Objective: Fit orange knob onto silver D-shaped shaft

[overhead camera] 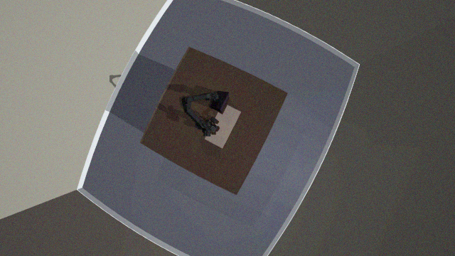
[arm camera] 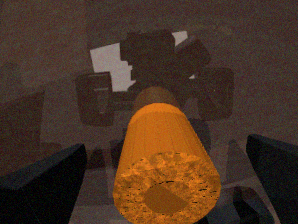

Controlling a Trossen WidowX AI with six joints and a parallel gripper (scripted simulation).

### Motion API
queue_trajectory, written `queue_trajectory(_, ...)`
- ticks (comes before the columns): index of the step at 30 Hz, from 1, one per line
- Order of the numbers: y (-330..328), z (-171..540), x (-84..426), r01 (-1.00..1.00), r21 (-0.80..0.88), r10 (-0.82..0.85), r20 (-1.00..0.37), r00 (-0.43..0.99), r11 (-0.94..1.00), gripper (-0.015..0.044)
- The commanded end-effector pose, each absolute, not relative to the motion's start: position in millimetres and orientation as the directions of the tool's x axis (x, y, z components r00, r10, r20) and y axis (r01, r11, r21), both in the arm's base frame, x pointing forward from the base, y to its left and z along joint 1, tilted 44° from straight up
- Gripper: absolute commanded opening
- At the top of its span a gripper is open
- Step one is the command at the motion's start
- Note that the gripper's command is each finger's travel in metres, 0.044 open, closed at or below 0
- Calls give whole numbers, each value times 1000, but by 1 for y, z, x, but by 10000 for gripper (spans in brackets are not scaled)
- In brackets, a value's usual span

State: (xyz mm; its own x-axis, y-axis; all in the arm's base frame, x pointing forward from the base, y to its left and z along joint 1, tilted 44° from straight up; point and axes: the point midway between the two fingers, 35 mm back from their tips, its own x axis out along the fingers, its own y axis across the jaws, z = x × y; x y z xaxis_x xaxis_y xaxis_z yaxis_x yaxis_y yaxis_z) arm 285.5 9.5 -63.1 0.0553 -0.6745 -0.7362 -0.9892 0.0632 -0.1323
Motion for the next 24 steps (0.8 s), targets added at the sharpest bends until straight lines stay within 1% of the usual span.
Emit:
queue_trajectory(1, 2, -70, 282, -991, -121, -681, -730, 48, 59, 440)
queue_trajectory(7, -3, -75, 282, -991, -121, -682, -729, 48, 60, 440)
queue_trajectory(18, -3, -75, 282, -991, -121, -682, -729, 48, 60, 151)
queue_trajectory(24, -3, -75, 282, -991, -121, -682, -729, 48, 60, 111)
